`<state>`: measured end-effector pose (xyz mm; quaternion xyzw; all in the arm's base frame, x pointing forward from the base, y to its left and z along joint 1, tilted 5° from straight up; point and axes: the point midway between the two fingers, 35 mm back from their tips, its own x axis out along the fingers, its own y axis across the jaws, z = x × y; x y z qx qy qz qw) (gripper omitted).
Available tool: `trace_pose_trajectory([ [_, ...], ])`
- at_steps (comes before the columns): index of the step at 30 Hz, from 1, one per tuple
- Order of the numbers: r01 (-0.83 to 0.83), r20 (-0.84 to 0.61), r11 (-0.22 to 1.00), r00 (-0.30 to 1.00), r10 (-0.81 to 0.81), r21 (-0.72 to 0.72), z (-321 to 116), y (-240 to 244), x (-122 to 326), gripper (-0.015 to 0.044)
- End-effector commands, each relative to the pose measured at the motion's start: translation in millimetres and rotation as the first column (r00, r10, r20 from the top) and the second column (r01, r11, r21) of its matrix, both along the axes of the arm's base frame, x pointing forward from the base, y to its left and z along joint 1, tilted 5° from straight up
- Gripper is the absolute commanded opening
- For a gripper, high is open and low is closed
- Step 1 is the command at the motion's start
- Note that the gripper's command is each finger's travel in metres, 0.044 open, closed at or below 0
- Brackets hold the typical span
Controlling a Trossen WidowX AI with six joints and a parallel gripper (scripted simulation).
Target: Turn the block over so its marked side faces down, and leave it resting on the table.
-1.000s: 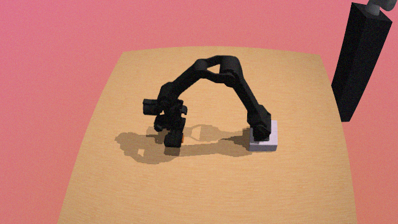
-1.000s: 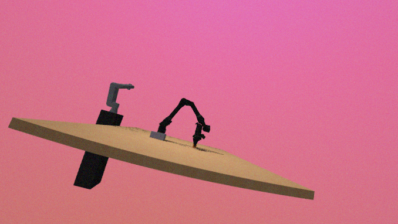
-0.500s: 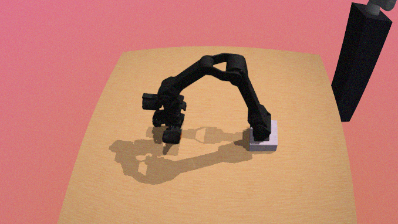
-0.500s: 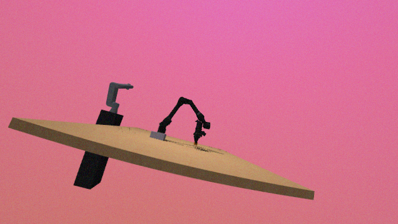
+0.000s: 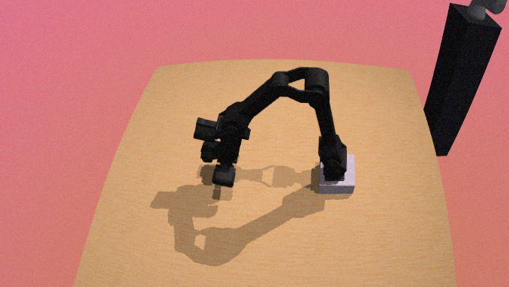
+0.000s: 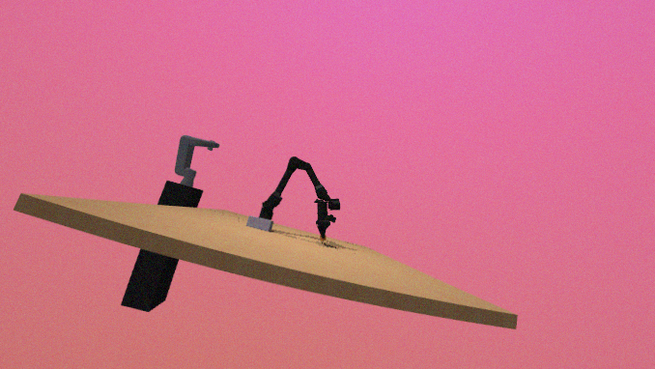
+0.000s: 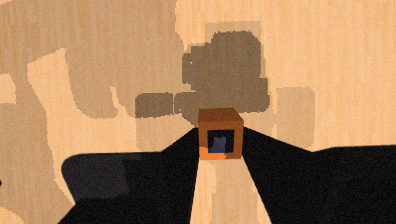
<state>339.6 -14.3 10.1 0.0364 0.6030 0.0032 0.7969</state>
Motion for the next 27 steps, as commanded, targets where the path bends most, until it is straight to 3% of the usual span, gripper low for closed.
trace_pose_trajectory([
  [1, 0.008, 0.071, 1.000, 0.997, -0.008, 0.001, -0.1, 0.5, -1.9, 0.0000],
  [11, 0.017, 0.227, 1.000, 0.974, -0.017, -0.002, 0.9, 1.0, -6.9, 0.0000],
  [16, 0.018, 0.239, 1.000, 0.971, -0.017, -0.002, 0.7, 1.0, -7.1, 0.0000],
  [27, 0.029, 0.373, 1.000, 0.927, -0.024, -0.008, -21.6, 0.8, 4.1, 0.0000],
])
